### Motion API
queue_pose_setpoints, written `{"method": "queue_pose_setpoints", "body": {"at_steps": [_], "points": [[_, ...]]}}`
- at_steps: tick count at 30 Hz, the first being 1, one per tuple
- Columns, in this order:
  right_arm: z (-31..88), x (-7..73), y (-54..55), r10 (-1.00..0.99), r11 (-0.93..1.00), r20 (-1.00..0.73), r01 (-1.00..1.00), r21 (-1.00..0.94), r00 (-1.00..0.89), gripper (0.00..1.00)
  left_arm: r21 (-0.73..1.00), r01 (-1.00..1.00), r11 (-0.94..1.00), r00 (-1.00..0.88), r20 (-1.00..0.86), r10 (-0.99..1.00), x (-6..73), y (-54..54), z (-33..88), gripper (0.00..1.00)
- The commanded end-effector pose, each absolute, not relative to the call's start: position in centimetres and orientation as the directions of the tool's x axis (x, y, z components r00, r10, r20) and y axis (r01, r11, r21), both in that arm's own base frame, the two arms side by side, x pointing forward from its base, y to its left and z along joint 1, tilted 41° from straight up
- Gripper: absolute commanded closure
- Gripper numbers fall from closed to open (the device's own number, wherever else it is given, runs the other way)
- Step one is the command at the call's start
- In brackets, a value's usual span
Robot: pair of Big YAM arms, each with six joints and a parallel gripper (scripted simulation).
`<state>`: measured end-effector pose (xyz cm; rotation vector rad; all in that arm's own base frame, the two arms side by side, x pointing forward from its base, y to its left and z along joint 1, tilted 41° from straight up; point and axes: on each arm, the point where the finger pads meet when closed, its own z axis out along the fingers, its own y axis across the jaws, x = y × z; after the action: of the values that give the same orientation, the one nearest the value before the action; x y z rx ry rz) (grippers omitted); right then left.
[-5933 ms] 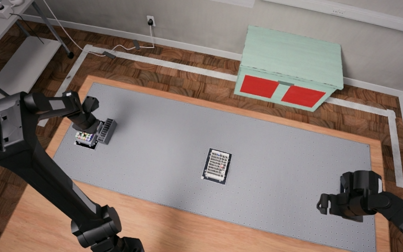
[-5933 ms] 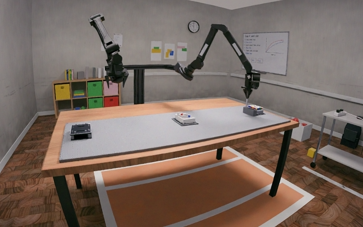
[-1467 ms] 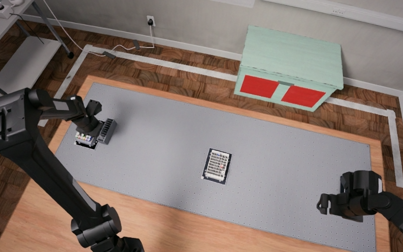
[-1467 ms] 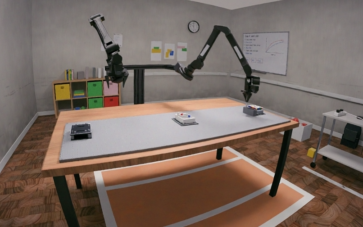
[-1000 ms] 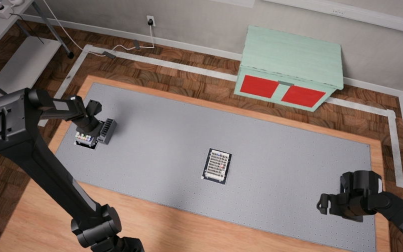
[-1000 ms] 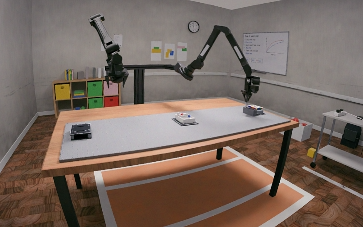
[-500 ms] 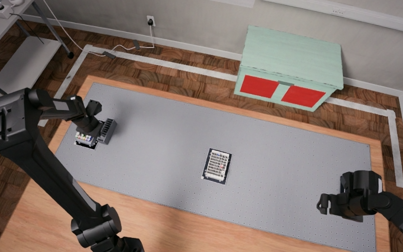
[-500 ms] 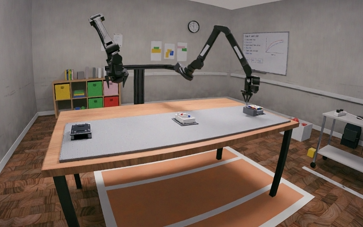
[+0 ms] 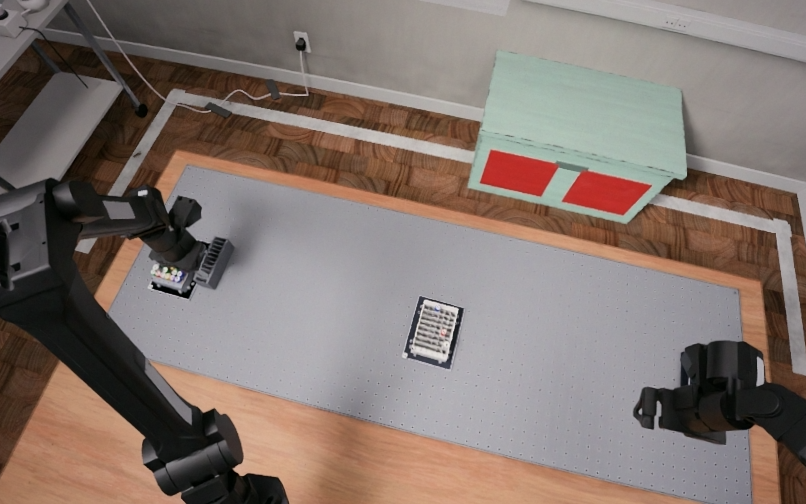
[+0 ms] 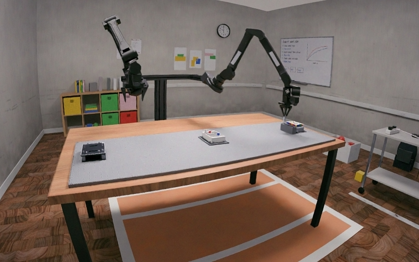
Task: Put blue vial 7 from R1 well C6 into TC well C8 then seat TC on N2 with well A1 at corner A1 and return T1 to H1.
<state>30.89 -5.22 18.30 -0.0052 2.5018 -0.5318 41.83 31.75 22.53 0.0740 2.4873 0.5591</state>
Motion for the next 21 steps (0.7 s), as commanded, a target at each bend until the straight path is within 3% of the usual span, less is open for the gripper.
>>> {"method": "queue_pose_setpoints", "body": {"at_steps": [1, 21], "points": [[19.3, 31.4, -5.1, -0.114, 0.922, -0.560, 0.123, -0.367, -0.820, 0.00, 0.419, -0.067, 0.906, -0.817, -0.545, 0.192, 42.0, 31.0, 24.6, 0.76], [19.3, 31.4, -5.1, -0.114, 0.922, -0.560, 0.123, -0.367, -0.820, 0.00, 0.428, -0.074, 0.901, -0.814, -0.548, 0.194, 40.1, 30.5, 27.5, 0.76]]}}
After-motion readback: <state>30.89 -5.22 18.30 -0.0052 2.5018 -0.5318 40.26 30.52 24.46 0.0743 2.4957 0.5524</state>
